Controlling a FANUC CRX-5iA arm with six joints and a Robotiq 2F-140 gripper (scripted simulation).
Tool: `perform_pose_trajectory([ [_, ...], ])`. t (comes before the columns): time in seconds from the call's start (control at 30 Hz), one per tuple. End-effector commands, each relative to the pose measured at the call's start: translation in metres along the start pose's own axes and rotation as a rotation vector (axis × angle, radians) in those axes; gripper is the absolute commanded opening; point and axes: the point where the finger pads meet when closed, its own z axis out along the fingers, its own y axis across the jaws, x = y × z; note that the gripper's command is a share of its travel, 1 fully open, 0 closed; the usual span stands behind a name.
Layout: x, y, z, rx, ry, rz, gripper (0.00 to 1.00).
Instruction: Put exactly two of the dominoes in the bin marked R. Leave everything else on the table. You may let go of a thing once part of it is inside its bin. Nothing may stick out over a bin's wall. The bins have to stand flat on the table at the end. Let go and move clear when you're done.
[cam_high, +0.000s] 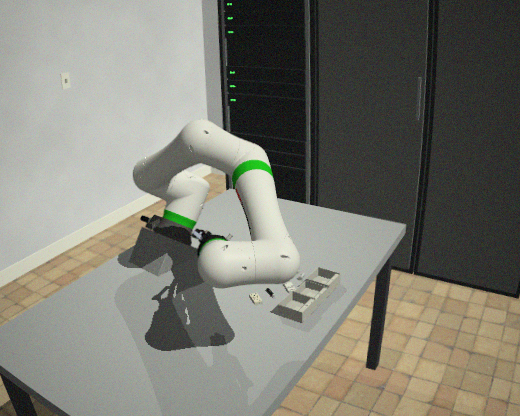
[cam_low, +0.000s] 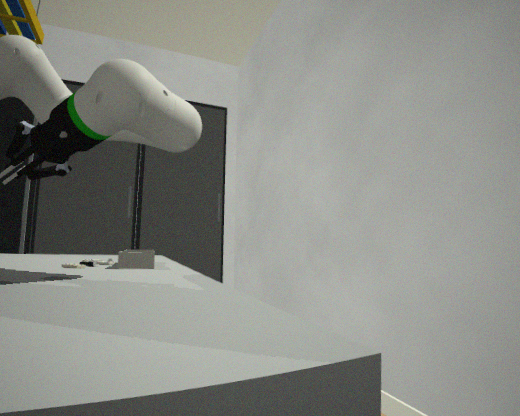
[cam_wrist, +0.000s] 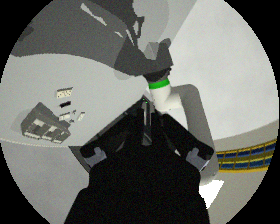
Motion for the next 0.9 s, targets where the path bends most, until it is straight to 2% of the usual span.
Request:
perform_pose_trajectory([
  [0.0, -0.013, -0.018, 0.007, 0.046, 0.103, -0.110, 0.05],
  [0.23, -0.022, -0.031, 0.010, 0.094, 0.237, -0.257, 0.05],
  [0.3, -0.032, -0.045, 0.013, 0.103, 0.278, -0.301, 0.05],
  [0.4, -0.032, -0.045, 0.013, 0.119, 0.338, -0.364, 0.05],
  [0.47, -0.032, -0.045, 0.013, 0.119, 0.338, -0.364, 0.05],
  [0.63, -0.052, -0.072, 0.015, 0.137, 0.467, -0.499, 0.05],
  [0.87, -0.064, -0.085, 0.015, 0.146, 0.616, -0.650, 0.05],
])
